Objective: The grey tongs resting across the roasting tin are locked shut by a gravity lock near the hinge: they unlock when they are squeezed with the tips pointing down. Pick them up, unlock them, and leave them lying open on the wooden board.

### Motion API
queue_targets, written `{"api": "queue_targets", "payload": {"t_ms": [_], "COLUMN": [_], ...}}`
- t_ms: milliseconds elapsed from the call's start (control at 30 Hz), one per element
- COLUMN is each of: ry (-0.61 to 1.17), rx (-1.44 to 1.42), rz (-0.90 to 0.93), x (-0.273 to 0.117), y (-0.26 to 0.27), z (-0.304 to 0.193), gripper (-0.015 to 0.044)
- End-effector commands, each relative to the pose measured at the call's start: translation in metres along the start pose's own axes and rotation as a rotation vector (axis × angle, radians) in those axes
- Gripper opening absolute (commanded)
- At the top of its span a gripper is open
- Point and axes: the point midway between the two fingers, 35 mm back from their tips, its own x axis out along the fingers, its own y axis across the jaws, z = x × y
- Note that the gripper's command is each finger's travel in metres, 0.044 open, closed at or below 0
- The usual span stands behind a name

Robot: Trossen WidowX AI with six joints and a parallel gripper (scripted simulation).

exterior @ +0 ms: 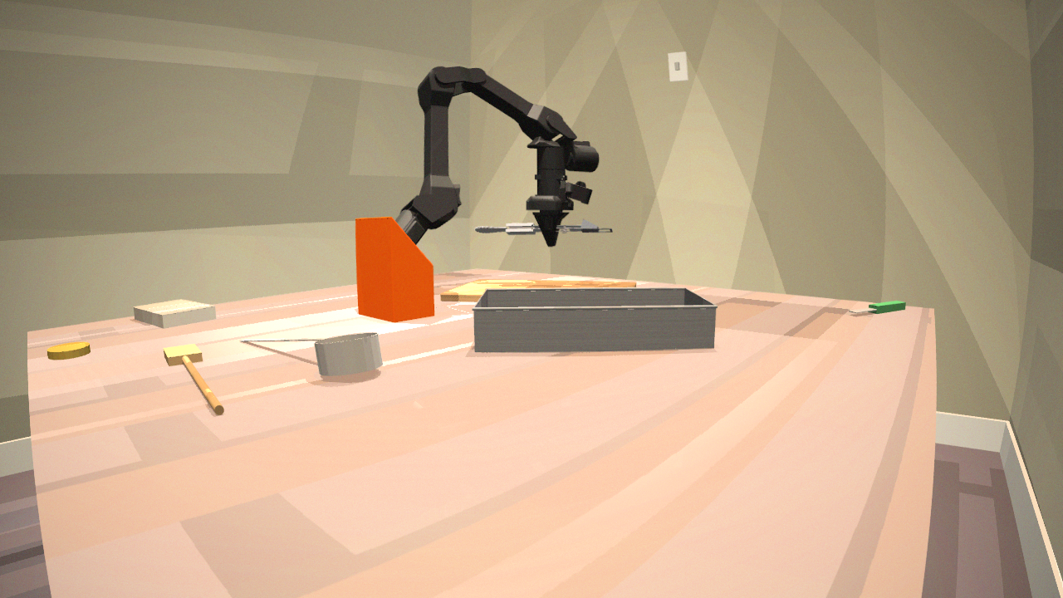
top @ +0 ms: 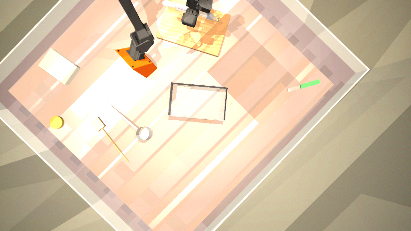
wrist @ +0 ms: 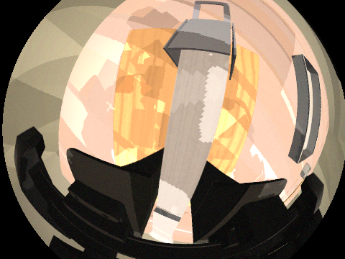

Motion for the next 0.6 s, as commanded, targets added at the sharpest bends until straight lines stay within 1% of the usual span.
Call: {"api": "queue_targets", "payload": {"t_ms": [0,567], "ry": [-0.003,-0.003], "rx": [0.002,0.003], "rz": [-0.003,-0.001], "x": [0.007,0.035], "y": [-0.001,-0.001], "z": [0.000,-0.003], "gripper": [-0.0150,-0.0150]}}
